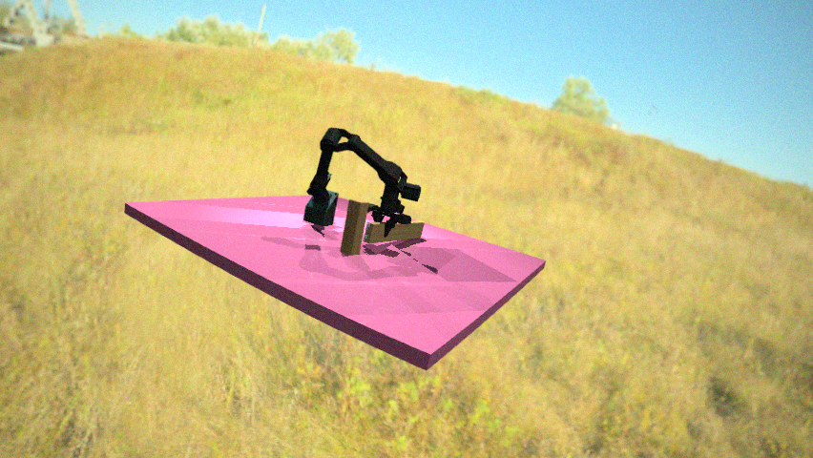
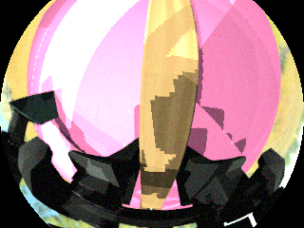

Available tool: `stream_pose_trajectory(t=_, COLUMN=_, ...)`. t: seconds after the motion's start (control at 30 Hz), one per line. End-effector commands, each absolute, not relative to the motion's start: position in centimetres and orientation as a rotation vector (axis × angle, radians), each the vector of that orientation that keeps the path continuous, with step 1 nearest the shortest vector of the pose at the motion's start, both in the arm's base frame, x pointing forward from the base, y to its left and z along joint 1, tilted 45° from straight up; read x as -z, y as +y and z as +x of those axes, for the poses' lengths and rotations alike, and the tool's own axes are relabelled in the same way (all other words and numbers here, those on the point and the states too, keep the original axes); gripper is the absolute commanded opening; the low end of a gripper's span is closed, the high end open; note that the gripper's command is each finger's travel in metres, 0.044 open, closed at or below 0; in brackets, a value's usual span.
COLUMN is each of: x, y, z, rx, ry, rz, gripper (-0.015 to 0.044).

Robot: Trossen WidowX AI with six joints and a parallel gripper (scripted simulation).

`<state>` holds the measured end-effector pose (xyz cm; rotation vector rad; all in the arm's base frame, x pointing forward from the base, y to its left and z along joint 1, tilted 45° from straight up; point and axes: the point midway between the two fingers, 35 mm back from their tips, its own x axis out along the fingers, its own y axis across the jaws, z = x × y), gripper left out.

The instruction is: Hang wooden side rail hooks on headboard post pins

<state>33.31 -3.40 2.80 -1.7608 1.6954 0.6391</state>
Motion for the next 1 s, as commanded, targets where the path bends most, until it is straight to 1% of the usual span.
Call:
stream_pose_trajectory(t=0.0, x=-3.11, y=-2.8, z=33.59, rx=-0.641, ry=1.676, rz=-1.767, gripper=0.0)
stream_pose_trajectory(t=0.97, x=-3.4, y=-2.59, z=33.61, rx=-0.641, ry=1.676, rz=-1.767, gripper=0.0)
